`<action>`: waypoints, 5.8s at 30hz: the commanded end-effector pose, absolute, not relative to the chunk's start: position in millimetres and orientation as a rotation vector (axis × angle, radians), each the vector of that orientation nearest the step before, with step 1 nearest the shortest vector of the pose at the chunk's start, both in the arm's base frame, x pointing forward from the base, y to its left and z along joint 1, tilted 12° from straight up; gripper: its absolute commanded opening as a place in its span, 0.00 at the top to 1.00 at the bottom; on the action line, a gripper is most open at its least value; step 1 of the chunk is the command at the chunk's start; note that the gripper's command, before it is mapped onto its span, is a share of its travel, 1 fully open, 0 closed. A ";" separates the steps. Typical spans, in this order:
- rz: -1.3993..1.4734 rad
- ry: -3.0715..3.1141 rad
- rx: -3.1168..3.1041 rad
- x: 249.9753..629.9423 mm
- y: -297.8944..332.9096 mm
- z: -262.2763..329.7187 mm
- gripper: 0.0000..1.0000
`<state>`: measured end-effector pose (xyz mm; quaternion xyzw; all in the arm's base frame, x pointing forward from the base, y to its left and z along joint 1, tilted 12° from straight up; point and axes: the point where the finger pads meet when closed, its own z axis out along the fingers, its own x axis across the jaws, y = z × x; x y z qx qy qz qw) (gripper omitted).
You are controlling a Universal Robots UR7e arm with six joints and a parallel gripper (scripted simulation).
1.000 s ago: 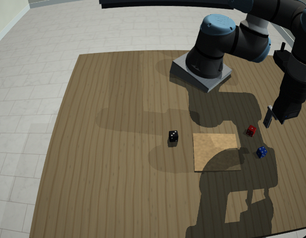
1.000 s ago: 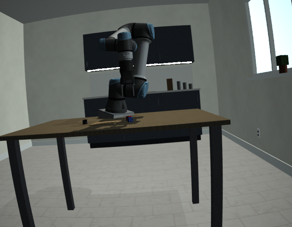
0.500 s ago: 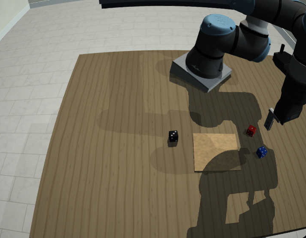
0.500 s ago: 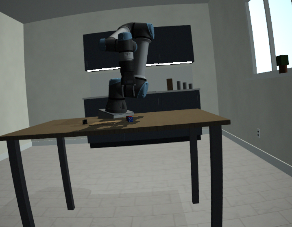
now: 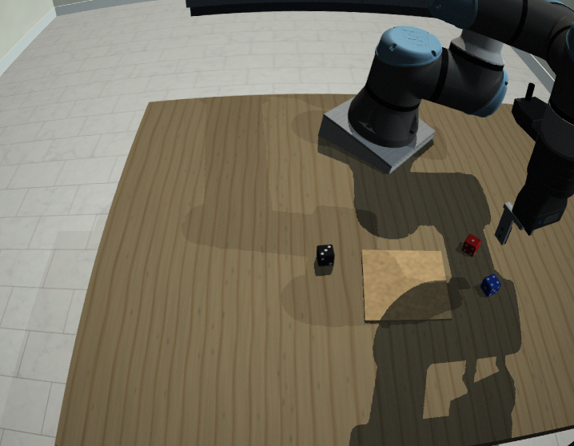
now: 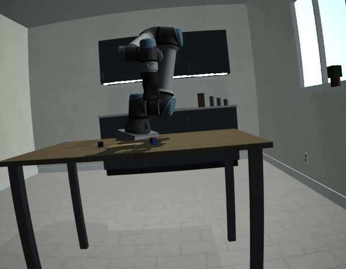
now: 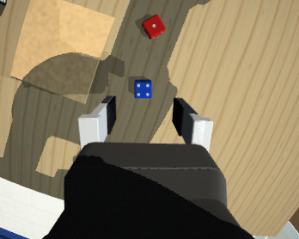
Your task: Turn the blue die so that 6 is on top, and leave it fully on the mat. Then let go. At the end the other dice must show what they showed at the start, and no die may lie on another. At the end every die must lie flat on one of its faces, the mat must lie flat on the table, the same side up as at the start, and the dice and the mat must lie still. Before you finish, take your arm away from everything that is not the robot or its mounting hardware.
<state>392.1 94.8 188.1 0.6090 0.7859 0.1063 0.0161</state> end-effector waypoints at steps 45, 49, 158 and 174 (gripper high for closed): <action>0.314 0.971 3.070 395.6 101.8 150.2 0.00; 0.305 0.769 3.141 397.3 101.6 146.2 0.00; 0.288 0.458 3.221 408.1 108.6 91.6 0.21; 0.288 0.458 3.221 408.4 109.0 89.4 0.21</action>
